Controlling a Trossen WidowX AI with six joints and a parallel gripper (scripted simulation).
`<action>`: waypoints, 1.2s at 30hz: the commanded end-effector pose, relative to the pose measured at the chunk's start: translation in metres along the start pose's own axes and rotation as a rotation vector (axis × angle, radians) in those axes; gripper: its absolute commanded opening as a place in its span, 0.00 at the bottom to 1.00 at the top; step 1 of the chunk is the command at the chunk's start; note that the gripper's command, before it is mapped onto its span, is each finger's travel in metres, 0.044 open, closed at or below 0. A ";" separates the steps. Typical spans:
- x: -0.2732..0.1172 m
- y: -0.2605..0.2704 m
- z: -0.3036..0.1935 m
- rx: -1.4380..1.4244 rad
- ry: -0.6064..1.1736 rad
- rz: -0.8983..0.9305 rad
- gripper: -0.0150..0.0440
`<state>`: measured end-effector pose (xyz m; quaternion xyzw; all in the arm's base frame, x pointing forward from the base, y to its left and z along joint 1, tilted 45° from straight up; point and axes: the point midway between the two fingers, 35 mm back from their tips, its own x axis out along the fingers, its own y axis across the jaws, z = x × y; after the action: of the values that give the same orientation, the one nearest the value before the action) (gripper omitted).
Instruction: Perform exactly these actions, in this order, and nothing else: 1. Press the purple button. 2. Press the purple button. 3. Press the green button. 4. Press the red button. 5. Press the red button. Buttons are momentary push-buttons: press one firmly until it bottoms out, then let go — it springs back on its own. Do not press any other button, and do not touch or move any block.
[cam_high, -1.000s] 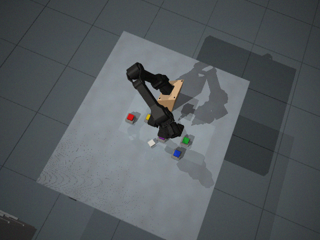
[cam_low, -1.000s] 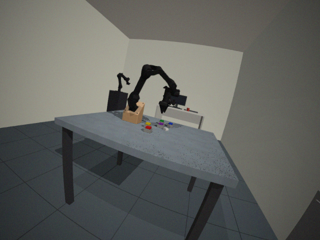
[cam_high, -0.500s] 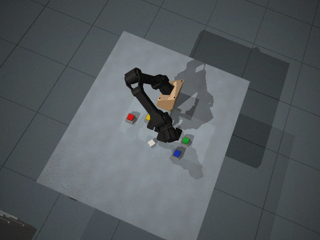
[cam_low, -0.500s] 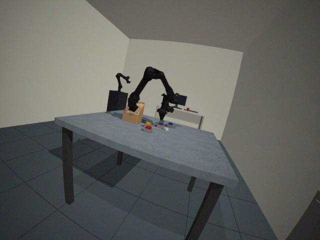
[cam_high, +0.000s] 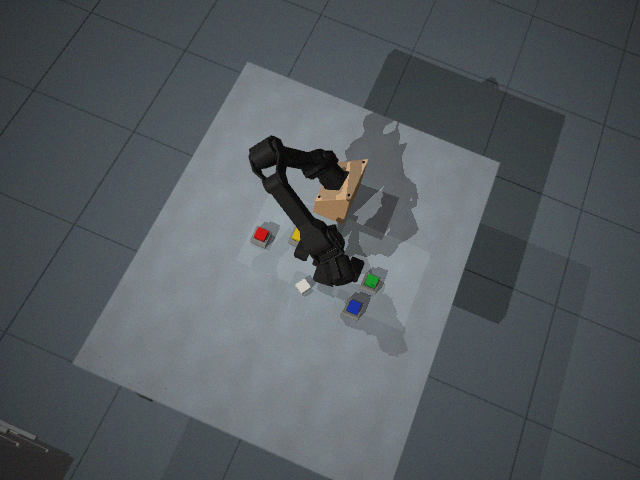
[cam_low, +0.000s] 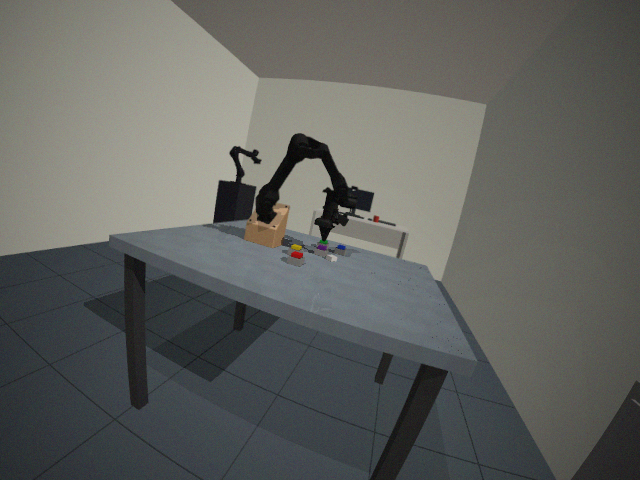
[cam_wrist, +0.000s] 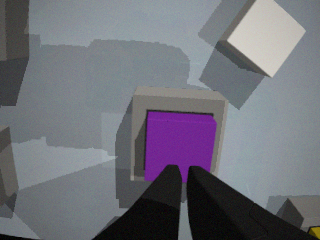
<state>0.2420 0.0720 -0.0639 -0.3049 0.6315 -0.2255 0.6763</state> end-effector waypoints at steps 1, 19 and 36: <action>0.006 0.000 0.000 -0.007 -0.001 -0.006 0.29; 0.032 -0.001 -0.001 -0.007 -0.001 -0.008 0.29; 0.028 -0.001 0.000 0.000 -0.002 -0.004 0.29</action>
<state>0.2451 0.0501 -0.0855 -0.3062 0.6302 -0.2264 0.6766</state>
